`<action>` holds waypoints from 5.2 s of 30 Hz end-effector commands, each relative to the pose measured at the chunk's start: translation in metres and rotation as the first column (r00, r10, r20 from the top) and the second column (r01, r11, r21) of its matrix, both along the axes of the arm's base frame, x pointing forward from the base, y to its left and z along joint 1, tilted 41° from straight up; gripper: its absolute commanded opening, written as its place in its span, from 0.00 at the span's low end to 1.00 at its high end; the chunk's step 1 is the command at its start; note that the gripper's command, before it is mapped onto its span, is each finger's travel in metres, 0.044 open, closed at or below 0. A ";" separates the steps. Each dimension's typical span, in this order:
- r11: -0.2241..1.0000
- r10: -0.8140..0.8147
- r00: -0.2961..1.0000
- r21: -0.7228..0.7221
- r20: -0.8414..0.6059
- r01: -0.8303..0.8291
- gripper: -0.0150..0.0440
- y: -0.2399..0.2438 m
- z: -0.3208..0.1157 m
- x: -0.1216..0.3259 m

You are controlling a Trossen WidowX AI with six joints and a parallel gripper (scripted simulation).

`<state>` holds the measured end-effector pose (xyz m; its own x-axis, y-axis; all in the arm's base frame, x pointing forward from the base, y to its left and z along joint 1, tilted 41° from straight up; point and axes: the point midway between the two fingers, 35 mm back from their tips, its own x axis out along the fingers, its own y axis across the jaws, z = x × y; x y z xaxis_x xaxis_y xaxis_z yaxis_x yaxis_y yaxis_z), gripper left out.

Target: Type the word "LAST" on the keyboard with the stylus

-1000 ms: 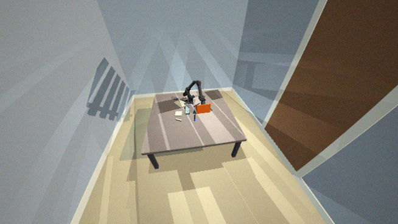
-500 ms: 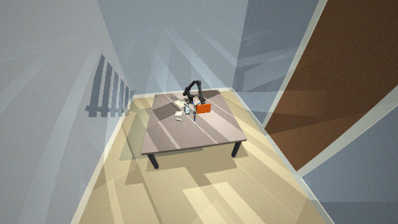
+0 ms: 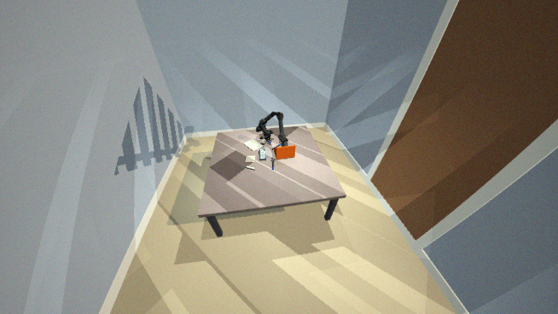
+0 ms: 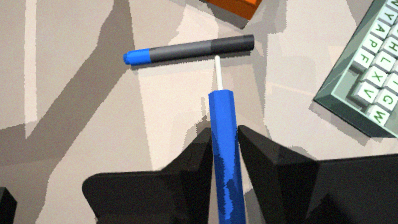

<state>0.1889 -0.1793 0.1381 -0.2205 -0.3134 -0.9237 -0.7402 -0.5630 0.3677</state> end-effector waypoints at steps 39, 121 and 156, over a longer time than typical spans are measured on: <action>0.436 -0.878 0.412 0.050 0.241 0.899 0.25 0.047 -0.018 0.039; -0.984 0.153 -0.776 0.164 0.612 -0.065 0.25 0.135 -0.058 0.084; -0.984 0.154 -0.776 0.165 0.612 -0.065 0.39 0.121 -0.075 0.088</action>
